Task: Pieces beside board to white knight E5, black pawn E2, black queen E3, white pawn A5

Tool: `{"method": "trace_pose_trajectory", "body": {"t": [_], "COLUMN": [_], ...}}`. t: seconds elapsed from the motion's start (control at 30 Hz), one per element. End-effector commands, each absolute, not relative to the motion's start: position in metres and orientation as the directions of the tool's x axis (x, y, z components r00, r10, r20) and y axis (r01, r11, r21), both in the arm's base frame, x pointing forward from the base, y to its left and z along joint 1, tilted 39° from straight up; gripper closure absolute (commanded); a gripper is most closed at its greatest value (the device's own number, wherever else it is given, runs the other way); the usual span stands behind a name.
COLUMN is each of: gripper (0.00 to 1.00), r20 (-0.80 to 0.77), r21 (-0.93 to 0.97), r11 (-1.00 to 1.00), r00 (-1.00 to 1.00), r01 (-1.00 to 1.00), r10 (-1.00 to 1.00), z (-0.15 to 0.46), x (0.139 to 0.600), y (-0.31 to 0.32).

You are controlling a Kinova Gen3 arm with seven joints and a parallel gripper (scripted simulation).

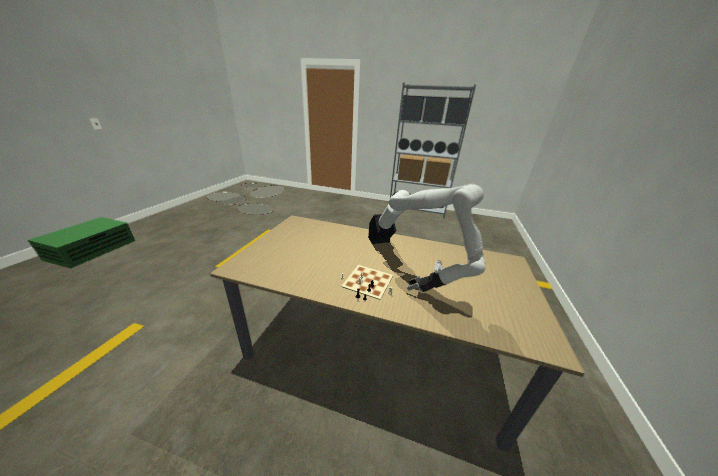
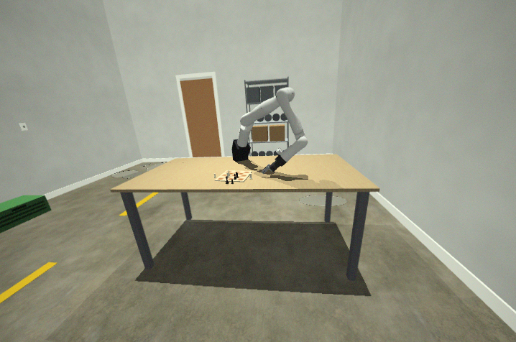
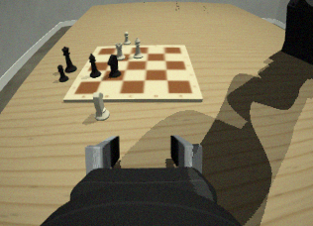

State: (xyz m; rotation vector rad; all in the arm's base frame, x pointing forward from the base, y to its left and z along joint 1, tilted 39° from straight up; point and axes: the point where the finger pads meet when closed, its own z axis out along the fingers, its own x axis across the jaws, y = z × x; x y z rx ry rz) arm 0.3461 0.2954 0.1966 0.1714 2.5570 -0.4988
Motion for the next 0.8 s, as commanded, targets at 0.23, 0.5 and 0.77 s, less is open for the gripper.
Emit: {"method": "trace_pose_trajectory", "body": {"t": [0.23, 0.5, 0.77], "gripper": [0.0, 0.0, 0.0], "r20": [-0.519, -0.519, -0.519], "r21": [-0.317, -0.317, -0.317], "r11": [0.923, 0.923, 0.923], "r00": [-0.854, -0.854, -0.854], "r01": [0.217, 0.217, 0.217], "r10": [0.022, 0.022, 0.022], "z": [0.216, 0.257, 0.268], "x": [0.336, 0.312, 0.306], "y": [0.286, 0.265, 0.259]}}
